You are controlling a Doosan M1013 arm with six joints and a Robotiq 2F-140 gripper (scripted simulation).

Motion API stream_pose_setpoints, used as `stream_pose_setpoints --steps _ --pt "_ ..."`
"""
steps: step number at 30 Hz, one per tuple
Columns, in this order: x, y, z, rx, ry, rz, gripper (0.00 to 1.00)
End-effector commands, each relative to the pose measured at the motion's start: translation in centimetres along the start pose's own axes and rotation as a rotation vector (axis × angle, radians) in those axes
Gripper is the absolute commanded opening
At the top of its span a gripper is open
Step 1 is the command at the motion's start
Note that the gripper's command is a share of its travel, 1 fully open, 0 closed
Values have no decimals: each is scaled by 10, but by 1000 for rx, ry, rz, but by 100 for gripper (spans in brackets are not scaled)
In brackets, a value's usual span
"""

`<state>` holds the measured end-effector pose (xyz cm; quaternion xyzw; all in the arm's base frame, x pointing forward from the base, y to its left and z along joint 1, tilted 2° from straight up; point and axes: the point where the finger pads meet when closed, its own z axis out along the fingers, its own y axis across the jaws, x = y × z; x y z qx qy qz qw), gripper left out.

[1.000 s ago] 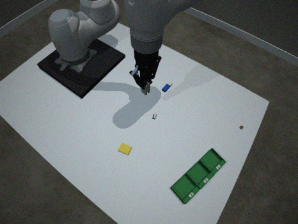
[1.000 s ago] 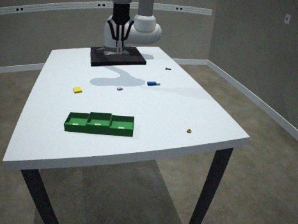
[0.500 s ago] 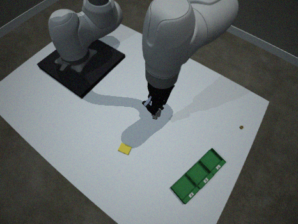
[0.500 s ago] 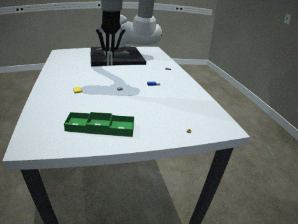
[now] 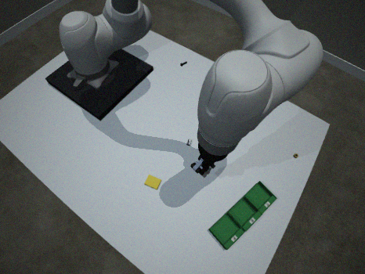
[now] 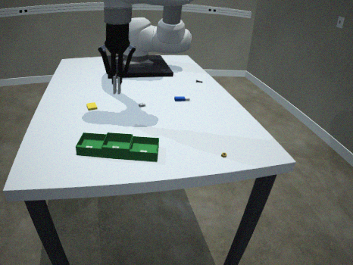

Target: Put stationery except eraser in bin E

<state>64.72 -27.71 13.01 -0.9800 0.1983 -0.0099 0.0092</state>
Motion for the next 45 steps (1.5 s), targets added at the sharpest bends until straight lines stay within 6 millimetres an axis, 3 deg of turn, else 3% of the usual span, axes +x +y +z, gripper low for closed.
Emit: stream_pose_setpoints --steps 1,4,6,21,23,26,45 --pt "26 9 7 0 -1 0 15" --pt "49 17 13 0 -1 0 15" --pt "49 17 13 0 -1 0 15" --pt "163 58 44 0 -1 0 15" --pt "163 58 44 0 -1 0 15" --pt "182 65 49 0 -1 0 15" --pt "182 65 86 0 -1 0 15"
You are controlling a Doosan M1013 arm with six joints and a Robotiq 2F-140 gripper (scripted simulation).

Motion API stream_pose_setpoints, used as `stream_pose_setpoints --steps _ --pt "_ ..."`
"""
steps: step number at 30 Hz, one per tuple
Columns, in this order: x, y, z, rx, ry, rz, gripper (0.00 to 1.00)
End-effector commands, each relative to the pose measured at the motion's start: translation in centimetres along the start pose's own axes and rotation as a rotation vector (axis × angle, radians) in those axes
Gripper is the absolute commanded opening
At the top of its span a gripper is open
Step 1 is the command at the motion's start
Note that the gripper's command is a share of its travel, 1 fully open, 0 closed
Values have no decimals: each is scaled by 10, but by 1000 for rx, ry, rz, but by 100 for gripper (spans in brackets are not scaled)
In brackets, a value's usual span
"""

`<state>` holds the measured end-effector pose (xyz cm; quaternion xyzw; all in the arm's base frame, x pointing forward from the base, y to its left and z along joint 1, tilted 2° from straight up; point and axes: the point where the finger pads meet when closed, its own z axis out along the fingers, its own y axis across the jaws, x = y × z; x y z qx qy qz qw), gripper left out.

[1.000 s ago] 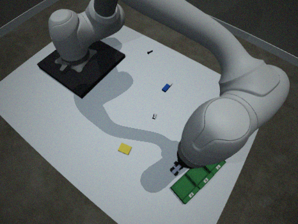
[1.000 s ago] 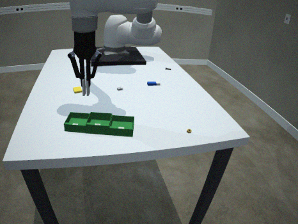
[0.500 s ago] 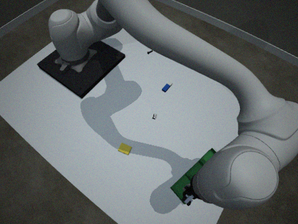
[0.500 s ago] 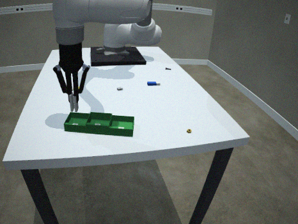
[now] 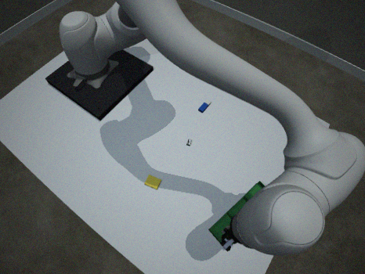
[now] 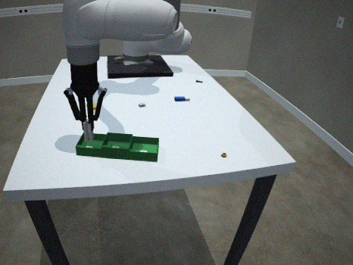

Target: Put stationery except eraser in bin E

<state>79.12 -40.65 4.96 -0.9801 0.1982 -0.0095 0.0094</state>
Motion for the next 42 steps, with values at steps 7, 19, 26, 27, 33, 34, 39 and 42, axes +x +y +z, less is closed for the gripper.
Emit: stream_pose_setpoints --steps 7,19,26,27,33,34,39,42 --pt "0 0 19 0 0 0 15" --pt "0 0 19 0 0 0 15" --pt "0 0 19 0 0 0 15" --pt "0 0 19 0 0 0 15" --pt "0 0 19 0 0 0 15" --pt "0 0 19 0 0 0 15" --pt "0 0 19 0 0 0 15" --pt "0 0 19 0 0 0 15"
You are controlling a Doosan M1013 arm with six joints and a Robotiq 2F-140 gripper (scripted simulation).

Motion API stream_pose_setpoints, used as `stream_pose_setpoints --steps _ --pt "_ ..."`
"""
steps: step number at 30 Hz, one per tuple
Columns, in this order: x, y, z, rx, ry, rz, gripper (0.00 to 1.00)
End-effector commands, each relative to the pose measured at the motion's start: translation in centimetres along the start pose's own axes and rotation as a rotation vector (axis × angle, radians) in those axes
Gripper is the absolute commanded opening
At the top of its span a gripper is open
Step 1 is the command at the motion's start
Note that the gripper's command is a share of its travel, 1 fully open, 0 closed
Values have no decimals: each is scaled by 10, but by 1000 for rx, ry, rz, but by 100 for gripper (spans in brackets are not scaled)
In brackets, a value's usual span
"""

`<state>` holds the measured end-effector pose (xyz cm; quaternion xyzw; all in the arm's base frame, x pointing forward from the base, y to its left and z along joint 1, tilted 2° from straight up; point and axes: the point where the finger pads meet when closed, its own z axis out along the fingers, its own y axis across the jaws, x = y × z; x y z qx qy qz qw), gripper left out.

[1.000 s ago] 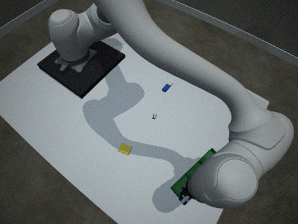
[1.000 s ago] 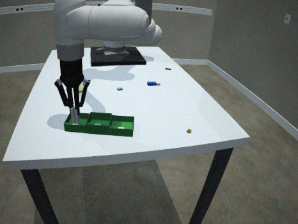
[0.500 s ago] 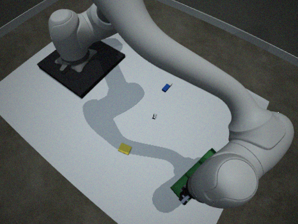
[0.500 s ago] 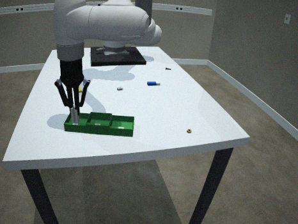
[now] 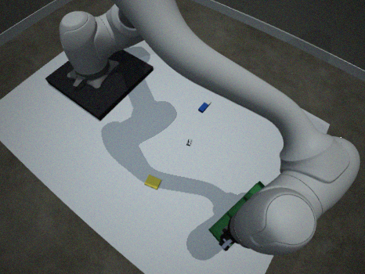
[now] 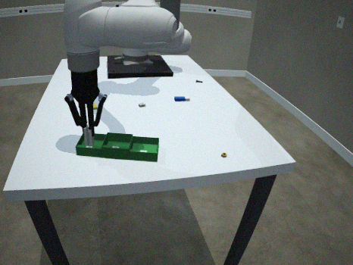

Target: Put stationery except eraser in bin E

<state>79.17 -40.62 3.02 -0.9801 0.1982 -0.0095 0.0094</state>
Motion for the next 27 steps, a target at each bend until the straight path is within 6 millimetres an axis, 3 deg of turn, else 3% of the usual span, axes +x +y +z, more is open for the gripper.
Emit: stream_pose_setpoints --steps 1,10,27 --pt "0 0 0 0 0 0 15" --pt "0 0 0 0 0 0 15" --pt "0 0 -20 0 0 0 15"
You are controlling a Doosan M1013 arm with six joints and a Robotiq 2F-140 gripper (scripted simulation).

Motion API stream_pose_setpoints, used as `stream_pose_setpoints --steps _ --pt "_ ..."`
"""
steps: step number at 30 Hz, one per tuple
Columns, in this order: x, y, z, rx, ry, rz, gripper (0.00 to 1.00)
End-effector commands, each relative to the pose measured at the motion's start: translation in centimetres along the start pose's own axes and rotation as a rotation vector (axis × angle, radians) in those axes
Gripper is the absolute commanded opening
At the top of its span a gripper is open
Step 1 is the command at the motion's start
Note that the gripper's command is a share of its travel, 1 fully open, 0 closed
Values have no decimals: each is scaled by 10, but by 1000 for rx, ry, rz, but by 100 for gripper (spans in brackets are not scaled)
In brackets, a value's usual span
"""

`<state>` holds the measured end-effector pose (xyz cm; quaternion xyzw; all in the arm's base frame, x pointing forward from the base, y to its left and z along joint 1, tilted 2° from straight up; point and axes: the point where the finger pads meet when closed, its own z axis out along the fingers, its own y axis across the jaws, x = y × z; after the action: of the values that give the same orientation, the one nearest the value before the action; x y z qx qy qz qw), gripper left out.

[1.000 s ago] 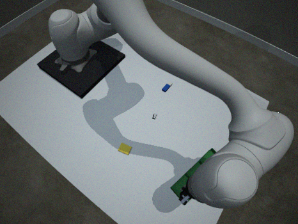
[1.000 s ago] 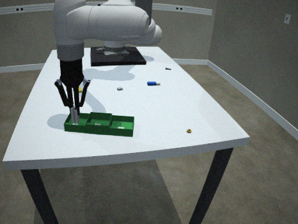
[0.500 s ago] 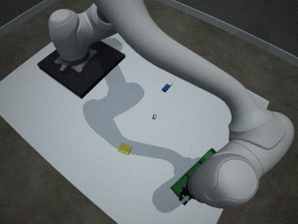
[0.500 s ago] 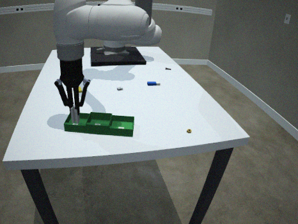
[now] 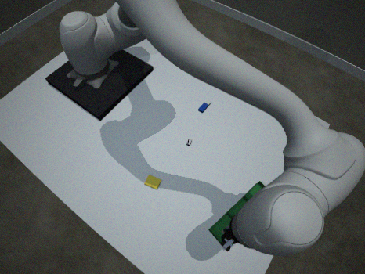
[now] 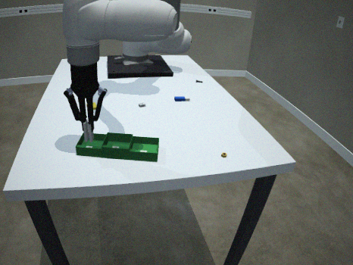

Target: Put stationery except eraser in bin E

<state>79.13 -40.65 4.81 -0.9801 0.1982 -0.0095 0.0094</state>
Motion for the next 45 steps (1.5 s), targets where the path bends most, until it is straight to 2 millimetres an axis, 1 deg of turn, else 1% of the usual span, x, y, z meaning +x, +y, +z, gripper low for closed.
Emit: stream_pose_setpoints --steps 1,5,9,11,14,15,26,28,34,36,43,45 --pt "0 0 -4 0 0 0 15" --pt "0 0 -9 0 0 0 15" --pt "0 0 -25 0 0 0 15" --pt "0 0 -25 0 0 0 15" --pt "0 0 -35 0 0 0 15" --pt "0 0 -35 0 0 0 15" --pt "2 -55 -35 0 0 0 15" --pt "2 -55 -35 0 0 0 15" --pt "4 -84 -35 0 0 0 15" --pt "4 -84 -35 0 0 0 15" --pt "4 -84 -16 0 0 0 15" --pt "4 -84 -16 0 0 0 15"
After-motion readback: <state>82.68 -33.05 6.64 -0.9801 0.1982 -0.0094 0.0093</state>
